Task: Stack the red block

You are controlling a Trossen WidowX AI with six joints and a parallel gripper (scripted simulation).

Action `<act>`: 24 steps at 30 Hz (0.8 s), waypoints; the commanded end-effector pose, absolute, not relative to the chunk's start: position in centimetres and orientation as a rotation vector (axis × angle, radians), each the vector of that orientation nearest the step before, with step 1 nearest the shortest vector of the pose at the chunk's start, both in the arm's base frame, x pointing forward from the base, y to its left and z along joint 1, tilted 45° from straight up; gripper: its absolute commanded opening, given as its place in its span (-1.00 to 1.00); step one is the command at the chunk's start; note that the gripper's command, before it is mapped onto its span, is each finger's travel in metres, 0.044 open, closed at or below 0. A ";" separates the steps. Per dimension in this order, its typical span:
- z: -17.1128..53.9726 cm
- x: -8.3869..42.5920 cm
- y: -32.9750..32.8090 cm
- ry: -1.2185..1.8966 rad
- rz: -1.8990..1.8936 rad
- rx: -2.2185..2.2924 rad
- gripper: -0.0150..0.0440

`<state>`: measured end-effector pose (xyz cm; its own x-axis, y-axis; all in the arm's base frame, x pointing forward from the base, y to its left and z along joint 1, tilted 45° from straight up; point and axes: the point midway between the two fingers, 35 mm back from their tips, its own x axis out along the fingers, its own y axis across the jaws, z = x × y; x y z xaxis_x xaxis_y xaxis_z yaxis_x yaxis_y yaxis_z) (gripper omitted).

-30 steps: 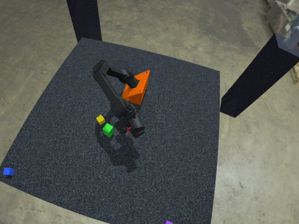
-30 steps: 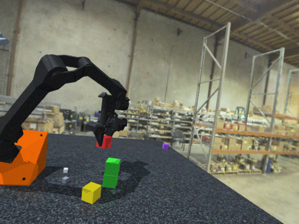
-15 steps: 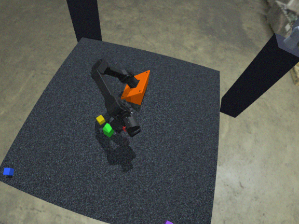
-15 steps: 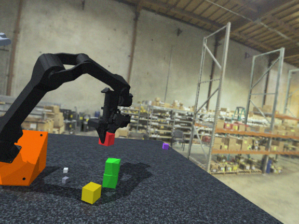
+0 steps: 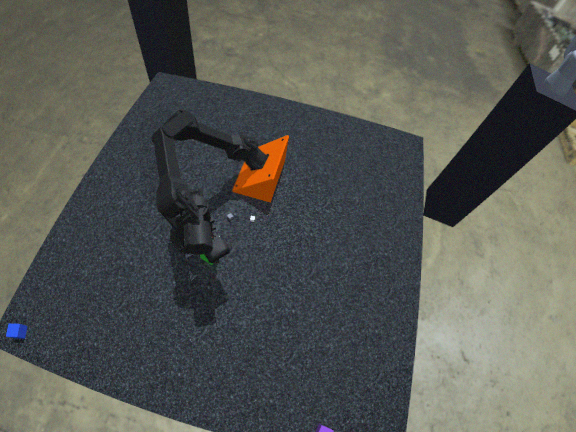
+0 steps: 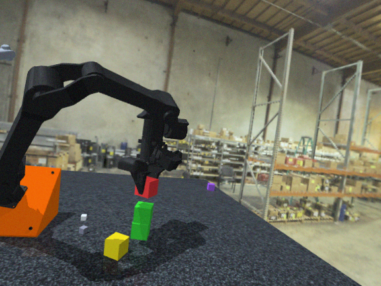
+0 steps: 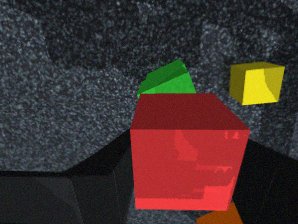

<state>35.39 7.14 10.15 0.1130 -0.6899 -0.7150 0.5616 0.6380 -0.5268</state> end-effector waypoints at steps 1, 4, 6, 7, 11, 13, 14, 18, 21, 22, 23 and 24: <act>9.9 35.4 7.0 1.136 -0.918 -0.152 -0.49; 9.4 35.5 6.5 1.135 -0.918 -0.152 -0.49; 8.9 35.5 6.0 1.135 -0.918 -0.152 -0.49; 8.7 35.6 5.8 1.135 -0.918 -0.152 -0.49; 8.0 35.7 5.1 1.134 -0.918 -0.152 -0.49; 8.0 35.7 5.1 1.135 -0.918 -0.152 -0.49; 8.0 35.7 5.1 1.135 -0.918 -0.152 -0.49; 8.0 35.7 5.1 1.134 -0.918 -0.152 -0.49; 8.0 35.7 5.1 1.134 -0.918 -0.152 -0.49; 8.0 35.7 5.1 1.134 -0.918 -0.152 -0.49; 8.0 35.7 5.1 1.134 -0.918 -0.152 -0.49; 8.0 35.7 5.1 1.134 -0.918 -0.152 -0.49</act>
<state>35.64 5.12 8.00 0.1112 -0.6924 -0.7129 0.5536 0.6389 -0.5342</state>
